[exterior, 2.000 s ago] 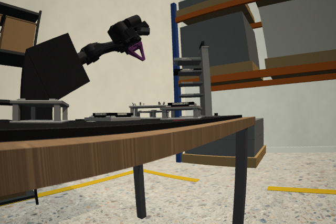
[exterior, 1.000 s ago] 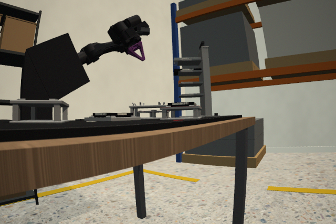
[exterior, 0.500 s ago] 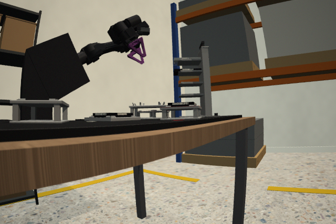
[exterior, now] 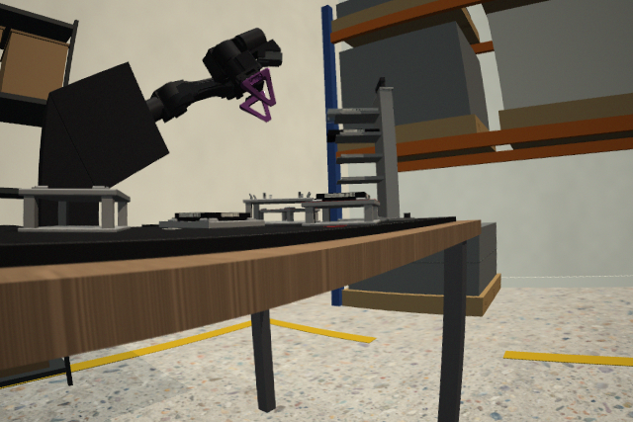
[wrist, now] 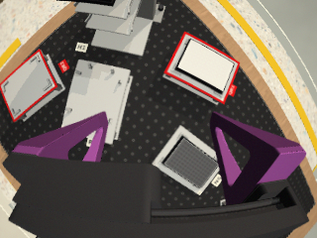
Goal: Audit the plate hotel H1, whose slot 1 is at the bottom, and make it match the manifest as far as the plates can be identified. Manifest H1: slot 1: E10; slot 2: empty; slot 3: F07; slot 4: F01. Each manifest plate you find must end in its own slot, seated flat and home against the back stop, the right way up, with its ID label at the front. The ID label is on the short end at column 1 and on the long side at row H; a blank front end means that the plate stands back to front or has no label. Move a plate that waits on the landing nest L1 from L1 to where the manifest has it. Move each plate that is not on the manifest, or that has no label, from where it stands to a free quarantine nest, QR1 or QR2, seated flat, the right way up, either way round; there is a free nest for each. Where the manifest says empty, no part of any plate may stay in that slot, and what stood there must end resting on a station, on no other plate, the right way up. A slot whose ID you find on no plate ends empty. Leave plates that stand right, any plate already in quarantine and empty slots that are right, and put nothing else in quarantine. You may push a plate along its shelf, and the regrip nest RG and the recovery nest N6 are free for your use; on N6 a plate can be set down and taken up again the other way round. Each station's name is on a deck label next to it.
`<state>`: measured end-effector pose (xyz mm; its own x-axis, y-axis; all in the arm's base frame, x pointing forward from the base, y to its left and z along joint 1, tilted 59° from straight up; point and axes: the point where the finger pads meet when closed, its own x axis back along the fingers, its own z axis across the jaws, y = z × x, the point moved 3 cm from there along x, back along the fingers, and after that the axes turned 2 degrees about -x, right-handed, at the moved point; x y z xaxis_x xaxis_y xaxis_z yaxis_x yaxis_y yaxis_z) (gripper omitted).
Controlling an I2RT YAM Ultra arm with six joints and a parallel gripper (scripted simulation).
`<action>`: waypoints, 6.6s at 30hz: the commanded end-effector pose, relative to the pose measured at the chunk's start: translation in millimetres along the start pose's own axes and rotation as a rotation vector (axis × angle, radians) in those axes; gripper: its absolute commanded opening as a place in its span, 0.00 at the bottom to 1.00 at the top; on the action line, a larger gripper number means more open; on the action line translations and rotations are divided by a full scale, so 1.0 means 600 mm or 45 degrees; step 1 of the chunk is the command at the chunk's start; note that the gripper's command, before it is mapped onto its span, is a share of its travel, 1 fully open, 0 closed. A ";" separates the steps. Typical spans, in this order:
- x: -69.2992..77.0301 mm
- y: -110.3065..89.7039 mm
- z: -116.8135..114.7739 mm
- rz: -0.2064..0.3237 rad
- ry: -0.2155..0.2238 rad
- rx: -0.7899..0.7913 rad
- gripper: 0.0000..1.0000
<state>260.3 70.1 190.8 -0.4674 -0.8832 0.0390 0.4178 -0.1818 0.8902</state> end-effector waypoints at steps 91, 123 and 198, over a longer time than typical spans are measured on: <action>-0.122 -0.277 -0.166 0.682 0.417 1.125 1.00; -0.144 -0.292 -0.164 0.682 0.417 1.124 1.00; -0.215 -0.341 -0.159 0.681 0.417 1.123 0.86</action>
<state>308.5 183.4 -41.8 -0.0997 -0.8507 0.5161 -0.2663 0.5226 0.8099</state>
